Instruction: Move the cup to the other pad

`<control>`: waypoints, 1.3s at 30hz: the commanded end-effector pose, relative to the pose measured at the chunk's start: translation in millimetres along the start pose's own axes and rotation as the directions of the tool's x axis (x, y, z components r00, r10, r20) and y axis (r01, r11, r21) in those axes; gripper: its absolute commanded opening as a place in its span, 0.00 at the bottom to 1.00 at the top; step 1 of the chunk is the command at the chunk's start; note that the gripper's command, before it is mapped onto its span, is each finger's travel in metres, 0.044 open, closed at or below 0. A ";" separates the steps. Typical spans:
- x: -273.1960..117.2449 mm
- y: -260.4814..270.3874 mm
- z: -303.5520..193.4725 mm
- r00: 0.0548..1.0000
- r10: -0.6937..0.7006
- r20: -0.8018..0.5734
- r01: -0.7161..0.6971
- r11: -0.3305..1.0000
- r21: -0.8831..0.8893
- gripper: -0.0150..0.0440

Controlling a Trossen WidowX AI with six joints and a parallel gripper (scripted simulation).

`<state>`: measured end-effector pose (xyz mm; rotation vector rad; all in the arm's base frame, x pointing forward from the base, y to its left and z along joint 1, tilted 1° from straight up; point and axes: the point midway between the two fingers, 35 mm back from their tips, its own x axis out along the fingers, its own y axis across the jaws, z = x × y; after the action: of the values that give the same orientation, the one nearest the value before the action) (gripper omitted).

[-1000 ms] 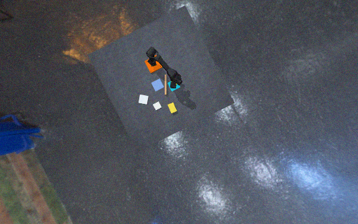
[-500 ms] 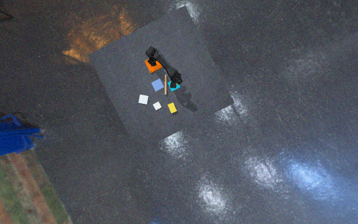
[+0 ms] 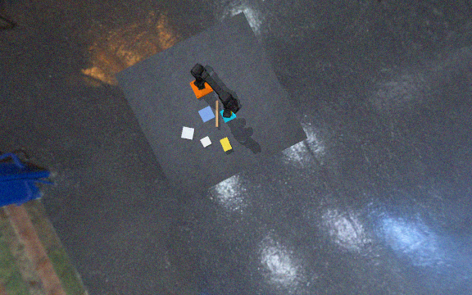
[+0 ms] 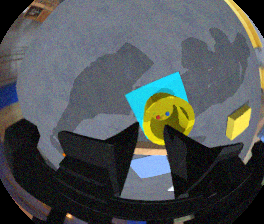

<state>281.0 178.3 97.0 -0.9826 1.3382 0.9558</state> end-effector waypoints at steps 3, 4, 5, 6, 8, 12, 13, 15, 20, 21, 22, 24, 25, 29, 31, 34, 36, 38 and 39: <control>-9.4 -0.1 0.1 1.000 0.000 0.004 0.000 1.000 0.003 0.50; -10.7 -0.1 -0.1 1.000 0.000 0.004 0.000 1.000 0.003 0.50; -11.6 0.0 -0.4 1.000 0.000 0.004 0.000 1.000 0.003 0.50; -12.3 0.0 -0.6 1.000 0.000 0.004 0.000 1.000 0.003 0.50; -7.5 0.0 -0.7 1.000 0.000 0.000 0.000 1.000 0.001 0.59; -7.5 0.0 -0.7 1.000 0.000 0.000 0.000 1.000 0.001 0.77; -7.5 0.0 -0.7 1.000 0.000 0.000 0.000 1.000 0.001 0.81; -8.0 0.0 -0.7 1.000 0.000 0.000 0.000 1.000 0.001 0.90; -18.3 -0.7 0.1 1.000 0.000 0.001 0.000 1.000 0.001 1.00; -21.5 -0.8 0.2 1.000 0.000 0.001 0.000 1.000 0.001 1.00; -24.8 -0.9 0.3 1.000 0.000 0.001 0.000 1.000 0.001 1.00; -31.4 -1.1 0.5 1.000 0.000 0.002 0.000 1.000 0.002 1.00; -34.7 -1.2 0.6 1.000 0.000 0.002 0.000 1.000 0.002 1.00; -46.8 -1.4 0.7 1.000 0.000 0.003 0.000 1.000 0.002 1.00; -52.9 -1.5 0.6 1.000 0.000 0.003 0.000 1.000 0.002 1.00; -62.0 -1.6 0.4 1.000 0.000 0.004 0.000 1.000 0.003 1.00; -68.0 -1.5 0.1 1.000 0.000 0.004 0.000 1.000 0.003 1.00; -72.0 -1.5 -0.2 1.000 0.000 0.004 0.000 1.000 0.003 1.00; -72.4 -1.6 -0.3 1.000 0.000 0.004 0.000 1.000 0.003 1.00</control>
<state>281.7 178.3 162.3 -0.9814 1.3363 0.9545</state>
